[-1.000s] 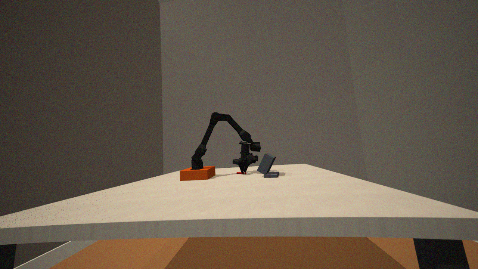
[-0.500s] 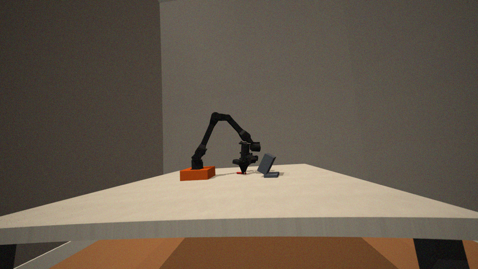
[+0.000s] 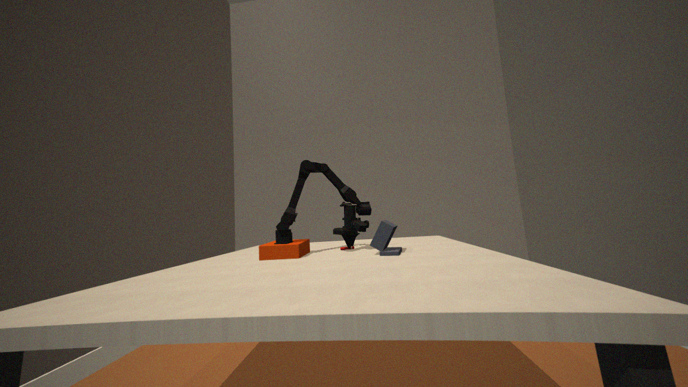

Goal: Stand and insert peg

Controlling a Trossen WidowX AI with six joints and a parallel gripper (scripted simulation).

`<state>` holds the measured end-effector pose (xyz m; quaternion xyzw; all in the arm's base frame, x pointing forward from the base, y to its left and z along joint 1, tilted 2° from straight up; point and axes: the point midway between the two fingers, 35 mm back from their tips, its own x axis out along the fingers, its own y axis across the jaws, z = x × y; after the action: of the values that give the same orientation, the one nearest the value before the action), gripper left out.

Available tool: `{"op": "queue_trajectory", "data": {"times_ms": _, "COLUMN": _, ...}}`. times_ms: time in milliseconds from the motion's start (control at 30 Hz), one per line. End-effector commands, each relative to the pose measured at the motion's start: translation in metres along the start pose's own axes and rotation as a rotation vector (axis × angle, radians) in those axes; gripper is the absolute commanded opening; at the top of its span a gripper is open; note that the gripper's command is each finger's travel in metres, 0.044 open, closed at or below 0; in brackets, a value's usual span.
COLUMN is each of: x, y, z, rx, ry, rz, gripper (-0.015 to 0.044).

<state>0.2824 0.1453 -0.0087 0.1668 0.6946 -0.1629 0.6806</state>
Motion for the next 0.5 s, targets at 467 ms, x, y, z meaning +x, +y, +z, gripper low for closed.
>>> {"op": "queue_trajectory", "data": {"times_ms": 467, "x": -0.0098, "y": 0.0006, "z": -0.0084, "rx": 0.001, "ry": -0.162, "rz": 0.003, "gripper": 0.0051}}
